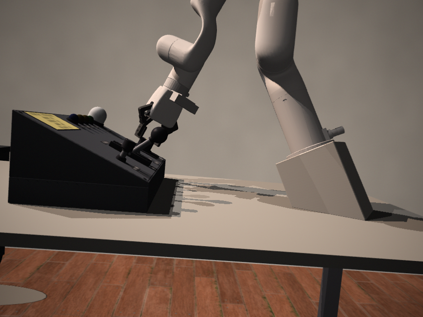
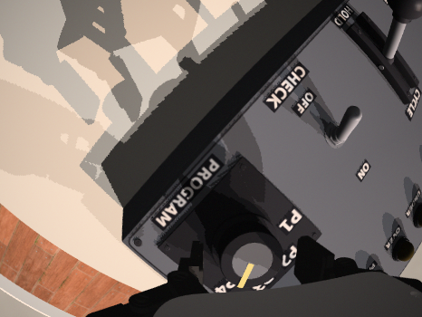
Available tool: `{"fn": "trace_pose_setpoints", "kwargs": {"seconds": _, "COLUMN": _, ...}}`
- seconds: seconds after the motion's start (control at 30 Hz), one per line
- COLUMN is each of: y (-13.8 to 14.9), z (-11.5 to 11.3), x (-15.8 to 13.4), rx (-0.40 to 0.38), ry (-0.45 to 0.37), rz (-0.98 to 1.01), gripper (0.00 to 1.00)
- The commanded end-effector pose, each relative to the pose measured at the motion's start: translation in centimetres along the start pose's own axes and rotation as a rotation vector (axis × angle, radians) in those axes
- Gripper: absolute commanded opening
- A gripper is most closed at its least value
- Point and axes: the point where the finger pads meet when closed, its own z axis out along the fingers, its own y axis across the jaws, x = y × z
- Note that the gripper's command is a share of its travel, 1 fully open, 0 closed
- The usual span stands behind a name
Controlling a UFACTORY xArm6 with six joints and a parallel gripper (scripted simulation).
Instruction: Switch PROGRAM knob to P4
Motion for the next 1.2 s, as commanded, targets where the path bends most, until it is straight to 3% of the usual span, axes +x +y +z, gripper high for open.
{"fn": "trace_pose_setpoints", "kwargs": {"seconds": 0.0, "y": 0.1, "z": -0.6, "x": -0.1, "rx": -0.001, "ry": 0.012, "rz": 0.0, "gripper": 0.76}}
{"fn": "trace_pose_setpoints", "kwargs": {"seconds": 0.6, "y": 0.1, "z": -2.8, "x": -0.1, "rx": -0.002, "ry": 0.013, "rz": 0.0, "gripper": 0.76}}
{"fn": "trace_pose_setpoints", "kwargs": {"seconds": 1.1, "y": 0.1, "z": -8.8, "x": -0.2, "rx": -0.002, "ry": 0.013, "rz": 0.0, "gripper": 0.76}}
{"fn": "trace_pose_setpoints", "kwargs": {"seconds": 1.17, "y": 0.1, "z": -8.8, "x": -0.2, "rx": -0.002, "ry": 0.013, "rz": 0.0, "gripper": 0.76}}
